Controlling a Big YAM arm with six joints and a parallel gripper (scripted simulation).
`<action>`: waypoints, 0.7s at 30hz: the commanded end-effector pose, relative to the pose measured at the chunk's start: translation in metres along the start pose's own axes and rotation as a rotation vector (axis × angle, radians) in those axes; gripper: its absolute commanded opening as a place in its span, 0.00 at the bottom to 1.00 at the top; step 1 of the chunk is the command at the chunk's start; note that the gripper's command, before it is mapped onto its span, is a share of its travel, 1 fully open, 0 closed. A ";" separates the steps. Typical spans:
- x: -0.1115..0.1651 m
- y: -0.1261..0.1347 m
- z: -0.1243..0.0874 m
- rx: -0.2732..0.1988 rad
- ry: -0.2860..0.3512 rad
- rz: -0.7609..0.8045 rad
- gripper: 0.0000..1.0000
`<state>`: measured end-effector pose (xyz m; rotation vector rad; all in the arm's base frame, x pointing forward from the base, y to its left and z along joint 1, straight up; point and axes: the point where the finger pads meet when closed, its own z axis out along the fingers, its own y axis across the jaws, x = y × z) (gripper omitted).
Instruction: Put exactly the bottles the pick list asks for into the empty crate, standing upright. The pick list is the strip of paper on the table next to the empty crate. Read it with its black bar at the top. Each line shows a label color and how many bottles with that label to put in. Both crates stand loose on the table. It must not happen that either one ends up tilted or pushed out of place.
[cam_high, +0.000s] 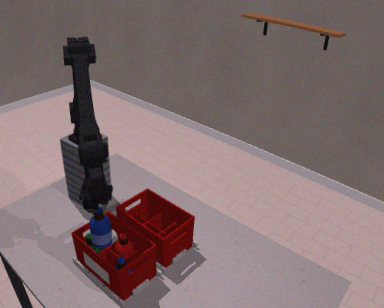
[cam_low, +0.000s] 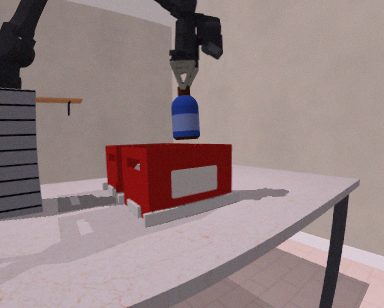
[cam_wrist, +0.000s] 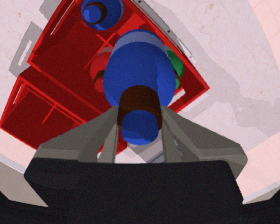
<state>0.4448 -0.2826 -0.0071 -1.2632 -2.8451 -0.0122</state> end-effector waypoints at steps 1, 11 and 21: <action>-0.037 0.006 -0.050 -0.027 -0.103 0.002 0.00; -0.037 0.006 -0.051 -0.027 -0.103 0.002 0.00; -0.038 0.006 -0.053 -0.027 -0.104 0.001 0.00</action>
